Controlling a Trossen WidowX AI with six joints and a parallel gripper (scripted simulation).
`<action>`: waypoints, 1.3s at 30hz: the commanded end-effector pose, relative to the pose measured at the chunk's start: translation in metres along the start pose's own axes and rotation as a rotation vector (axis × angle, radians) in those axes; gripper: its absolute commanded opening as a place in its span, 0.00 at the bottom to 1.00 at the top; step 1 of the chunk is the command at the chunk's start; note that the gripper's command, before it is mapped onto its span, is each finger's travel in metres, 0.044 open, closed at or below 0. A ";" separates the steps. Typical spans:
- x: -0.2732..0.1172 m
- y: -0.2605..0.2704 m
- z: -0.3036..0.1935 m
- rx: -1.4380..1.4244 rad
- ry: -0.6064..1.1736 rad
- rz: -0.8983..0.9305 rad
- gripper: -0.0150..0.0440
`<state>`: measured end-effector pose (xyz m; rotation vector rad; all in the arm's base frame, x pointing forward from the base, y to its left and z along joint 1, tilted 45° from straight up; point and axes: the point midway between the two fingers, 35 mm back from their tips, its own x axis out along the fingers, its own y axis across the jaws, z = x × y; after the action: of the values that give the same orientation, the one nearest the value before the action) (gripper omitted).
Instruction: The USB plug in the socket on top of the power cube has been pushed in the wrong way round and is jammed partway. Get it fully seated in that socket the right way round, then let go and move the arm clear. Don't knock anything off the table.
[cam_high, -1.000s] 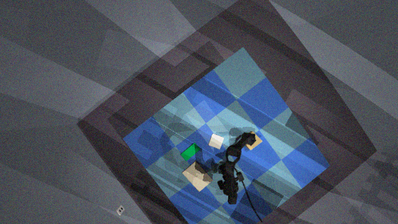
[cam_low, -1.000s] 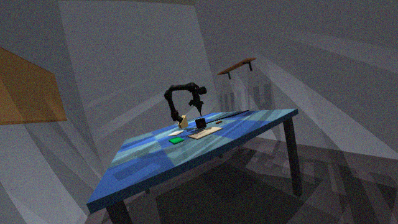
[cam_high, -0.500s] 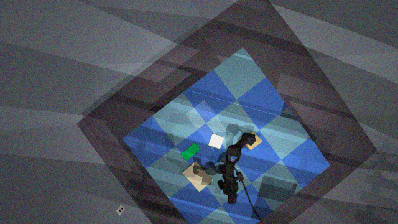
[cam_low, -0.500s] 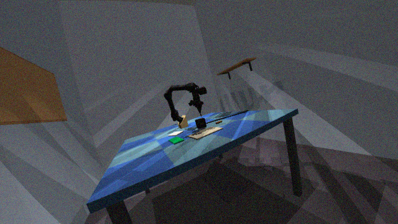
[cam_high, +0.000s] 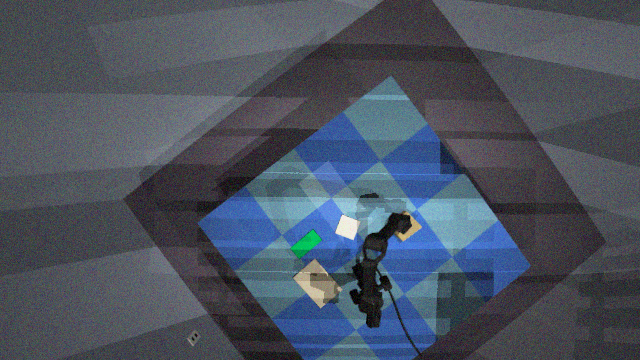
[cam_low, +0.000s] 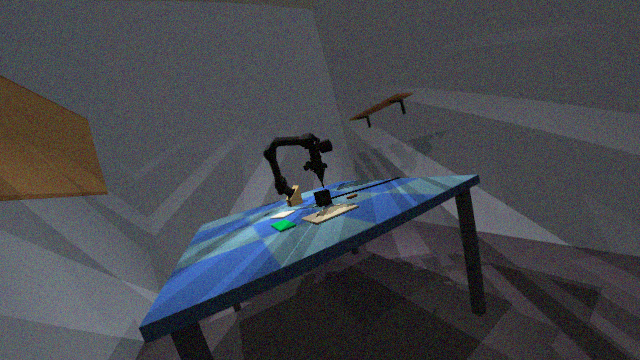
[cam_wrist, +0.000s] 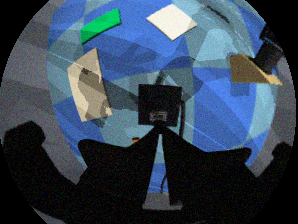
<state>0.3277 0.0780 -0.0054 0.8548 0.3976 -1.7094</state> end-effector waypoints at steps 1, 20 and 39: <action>0.001 0.001 0.000 -0.004 -0.001 0.004 0.25; 0.003 0.001 0.001 -0.013 -0.004 0.004 0.25; 0.005 0.000 0.003 -0.022 -0.007 0.004 0.25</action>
<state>0.3262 0.0734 -0.0073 0.8363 0.4090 -1.7050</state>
